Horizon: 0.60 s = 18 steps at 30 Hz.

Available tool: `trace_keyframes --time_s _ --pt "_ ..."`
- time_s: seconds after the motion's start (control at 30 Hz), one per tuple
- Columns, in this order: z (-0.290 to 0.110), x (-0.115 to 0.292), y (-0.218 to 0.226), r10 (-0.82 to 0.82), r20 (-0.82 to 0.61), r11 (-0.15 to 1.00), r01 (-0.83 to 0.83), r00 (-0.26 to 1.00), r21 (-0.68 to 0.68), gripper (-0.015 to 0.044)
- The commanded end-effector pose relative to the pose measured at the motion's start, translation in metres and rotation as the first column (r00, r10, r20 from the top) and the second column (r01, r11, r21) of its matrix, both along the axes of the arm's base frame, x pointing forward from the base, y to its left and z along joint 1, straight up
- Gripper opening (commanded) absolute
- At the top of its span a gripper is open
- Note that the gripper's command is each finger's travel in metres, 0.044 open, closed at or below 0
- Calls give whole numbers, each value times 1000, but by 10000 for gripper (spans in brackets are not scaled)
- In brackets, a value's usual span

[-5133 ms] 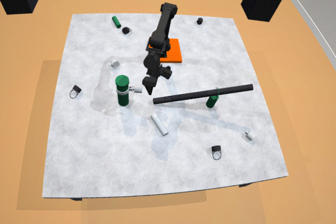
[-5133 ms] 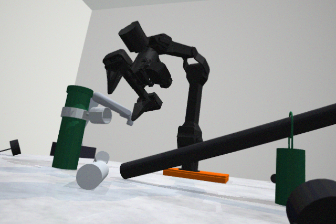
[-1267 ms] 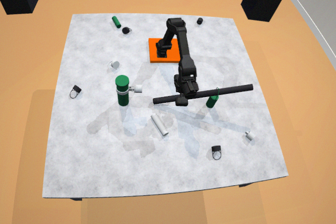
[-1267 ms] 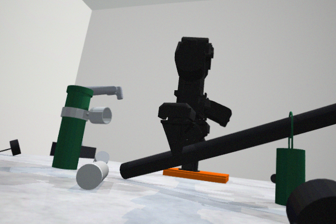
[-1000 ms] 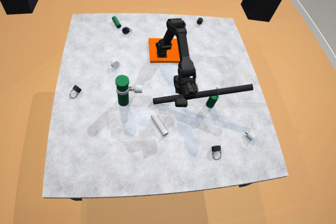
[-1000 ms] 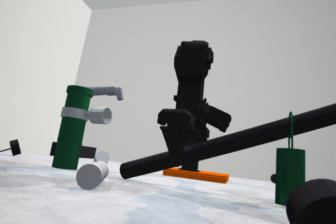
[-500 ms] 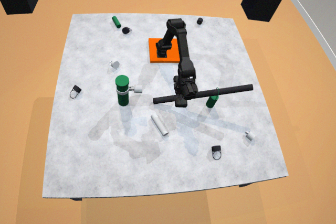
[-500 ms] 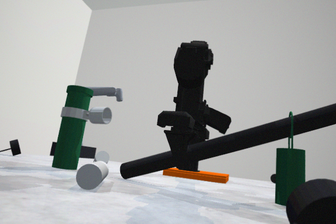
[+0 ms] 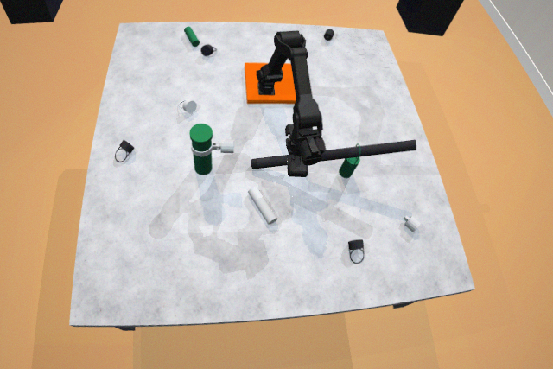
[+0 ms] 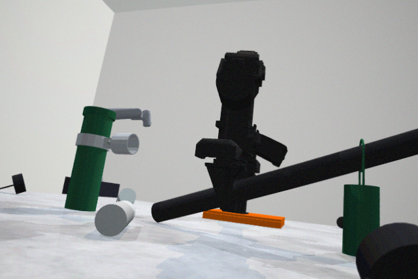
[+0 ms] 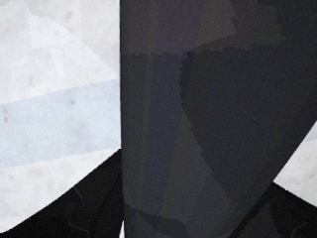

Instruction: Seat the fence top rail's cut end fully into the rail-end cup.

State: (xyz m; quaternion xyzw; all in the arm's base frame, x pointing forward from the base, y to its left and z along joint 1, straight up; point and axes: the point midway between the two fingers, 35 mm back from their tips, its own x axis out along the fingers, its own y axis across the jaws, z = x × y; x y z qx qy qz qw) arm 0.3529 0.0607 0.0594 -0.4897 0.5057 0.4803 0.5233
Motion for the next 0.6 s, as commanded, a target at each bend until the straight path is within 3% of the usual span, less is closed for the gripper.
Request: trace_keyframes --time_s 0.0,0.57 --pt "4 1 0 5 -1 1000 -5 1000 1 0" --pt "58 4 -34 16 -18 963 -20 1000 -267 0"
